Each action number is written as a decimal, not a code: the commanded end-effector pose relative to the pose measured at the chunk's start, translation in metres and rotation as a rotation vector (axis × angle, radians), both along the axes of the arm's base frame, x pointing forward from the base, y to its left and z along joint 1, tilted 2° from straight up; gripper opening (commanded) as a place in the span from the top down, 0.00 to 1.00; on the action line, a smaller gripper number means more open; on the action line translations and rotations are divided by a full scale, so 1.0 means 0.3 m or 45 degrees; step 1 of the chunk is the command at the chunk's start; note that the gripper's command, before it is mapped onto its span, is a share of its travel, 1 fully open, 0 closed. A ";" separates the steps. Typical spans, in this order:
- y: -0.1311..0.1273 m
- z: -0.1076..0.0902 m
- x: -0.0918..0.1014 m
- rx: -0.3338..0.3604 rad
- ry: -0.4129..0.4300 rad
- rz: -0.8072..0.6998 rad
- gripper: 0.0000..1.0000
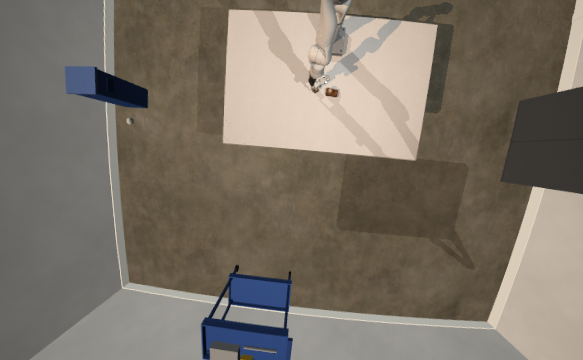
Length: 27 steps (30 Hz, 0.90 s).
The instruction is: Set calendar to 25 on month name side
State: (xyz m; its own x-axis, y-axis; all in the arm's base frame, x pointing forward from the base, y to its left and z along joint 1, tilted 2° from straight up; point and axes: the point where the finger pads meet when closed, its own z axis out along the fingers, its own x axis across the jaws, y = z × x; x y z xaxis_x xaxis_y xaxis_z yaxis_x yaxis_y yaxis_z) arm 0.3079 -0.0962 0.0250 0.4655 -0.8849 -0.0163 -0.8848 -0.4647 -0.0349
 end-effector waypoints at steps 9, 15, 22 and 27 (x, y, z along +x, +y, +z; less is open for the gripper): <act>-0.001 0.001 0.001 -0.001 -0.002 0.000 0.10; -0.001 0.001 0.001 -0.001 -0.002 0.000 0.10; -0.001 0.002 0.001 -0.001 -0.002 0.000 0.10; -0.001 0.022 0.001 -0.001 -0.002 0.000 0.10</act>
